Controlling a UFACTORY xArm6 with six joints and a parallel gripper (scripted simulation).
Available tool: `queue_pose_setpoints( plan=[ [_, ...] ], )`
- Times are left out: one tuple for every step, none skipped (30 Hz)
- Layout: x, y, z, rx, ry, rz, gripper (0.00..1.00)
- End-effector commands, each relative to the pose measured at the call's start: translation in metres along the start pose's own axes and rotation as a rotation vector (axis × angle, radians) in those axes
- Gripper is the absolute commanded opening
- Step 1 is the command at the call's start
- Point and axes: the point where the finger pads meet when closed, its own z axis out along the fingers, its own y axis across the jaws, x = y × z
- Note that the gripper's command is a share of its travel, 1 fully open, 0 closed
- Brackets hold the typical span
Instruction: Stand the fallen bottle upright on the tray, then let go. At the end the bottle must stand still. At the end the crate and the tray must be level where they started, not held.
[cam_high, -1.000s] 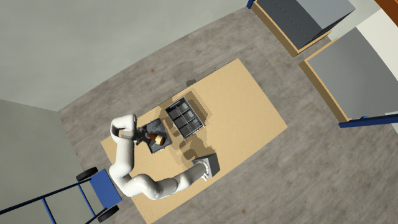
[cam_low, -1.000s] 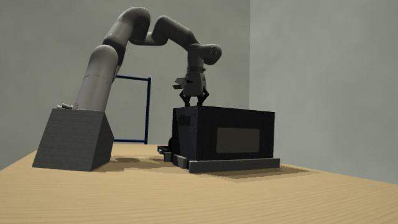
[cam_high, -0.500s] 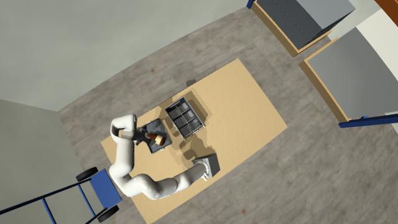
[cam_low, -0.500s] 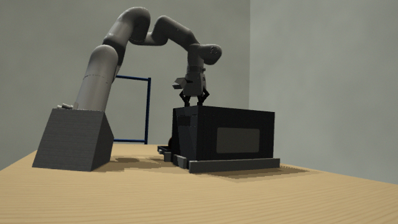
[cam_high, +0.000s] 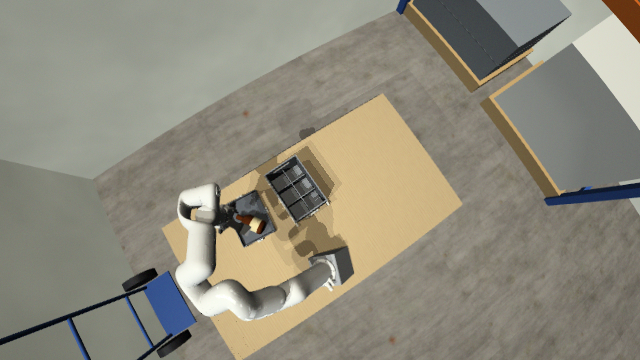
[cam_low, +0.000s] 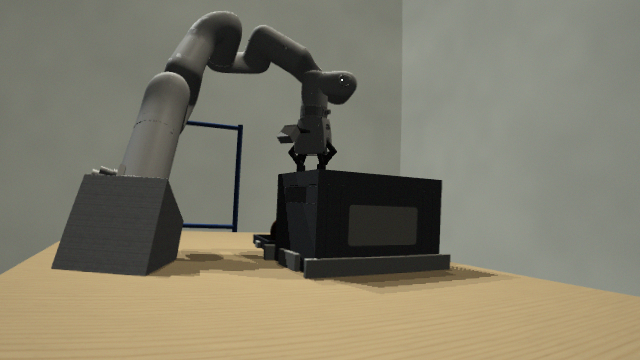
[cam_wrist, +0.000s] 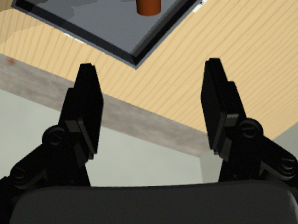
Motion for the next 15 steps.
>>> queue_pose_setpoints(
  plan=[
    [-0.001, 0.0, -0.001, 0.001, -0.002, -0.001, 0.65],
    [-0.001, 0.0, 0.0, 0.001, -0.002, -0.001, 0.65],
    [-0.001, 0.0, 0.0, 0.001, -0.002, -0.001, 0.65],
    [-0.001, 0.0, 0.0, 0.001, -0.002, -0.001, 0.65],
    [-0.001, 0.0, 0.0, 0.001, -0.002, -0.001, 0.65],
    [-0.001, 0.0, 0.001, 0.001, -0.002, -0.001, 0.65],
    [-0.001, 0.0, 0.002, 0.001, -0.002, -0.001, 0.65],
    [-0.001, 0.0, 0.003, 0.001, -0.002, -0.001, 0.65],
    [-0.001, 0.0, 0.004, 0.001, -0.002, -0.001, 0.65],
    [-0.001, 0.0, 0.005, 0.001, -0.002, -0.001, 0.65],
    [-0.001, 0.0, 0.007, 0.001, -0.002, -0.001, 0.65],
    [-0.001, 0.0, 0.008, 0.001, -0.002, -0.001, 0.65],
    [-0.001, 0.0, 0.01, 0.001, -0.002, -0.001, 0.65],
    [-0.001, 0.0, 0.012, 0.001, -0.002, -0.001, 0.65],
    [-0.001, 0.0, 0.014, 0.001, -0.002, -0.001, 0.65]
  ],
)
